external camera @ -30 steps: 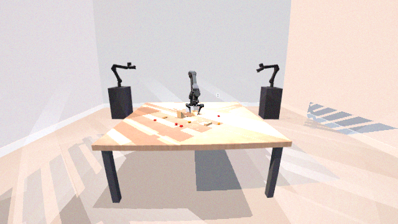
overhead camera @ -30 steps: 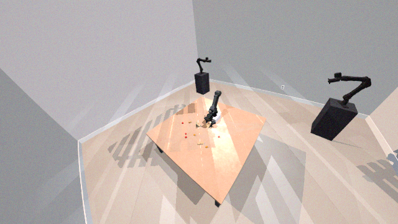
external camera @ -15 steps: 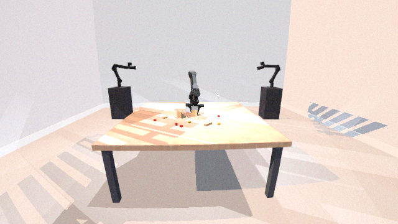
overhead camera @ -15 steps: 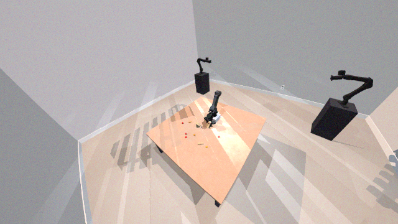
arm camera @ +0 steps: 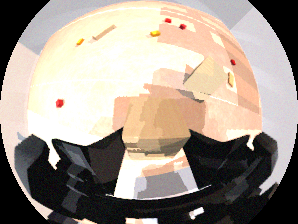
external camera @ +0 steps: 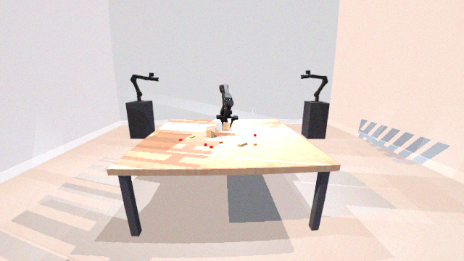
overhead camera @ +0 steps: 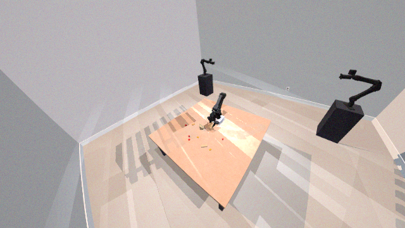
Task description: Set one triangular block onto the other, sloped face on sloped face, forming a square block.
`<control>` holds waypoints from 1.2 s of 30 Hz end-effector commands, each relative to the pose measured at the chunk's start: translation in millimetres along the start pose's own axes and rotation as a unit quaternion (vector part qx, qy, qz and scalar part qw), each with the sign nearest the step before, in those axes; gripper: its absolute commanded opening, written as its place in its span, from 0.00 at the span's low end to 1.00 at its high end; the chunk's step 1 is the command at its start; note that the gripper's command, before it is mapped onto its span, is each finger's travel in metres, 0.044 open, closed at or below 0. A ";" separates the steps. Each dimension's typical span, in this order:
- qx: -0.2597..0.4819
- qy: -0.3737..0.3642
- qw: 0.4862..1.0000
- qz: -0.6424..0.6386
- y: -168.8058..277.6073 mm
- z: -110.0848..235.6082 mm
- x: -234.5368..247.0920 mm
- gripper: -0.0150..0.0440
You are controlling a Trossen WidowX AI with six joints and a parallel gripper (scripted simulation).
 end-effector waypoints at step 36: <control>0.023 0.025 0.929 0.369 -13.4 44.0 5.9 0.25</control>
Point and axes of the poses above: the point midway between the two fingers, 35 mm back from their tips, its own z axis back along the fingers, its own x axis across the jaws, y = z × x, the point moved 9 cm from there along z, back along the fingers, and after that the axes turned 6 degrees about -z, right-handed, at the moved point
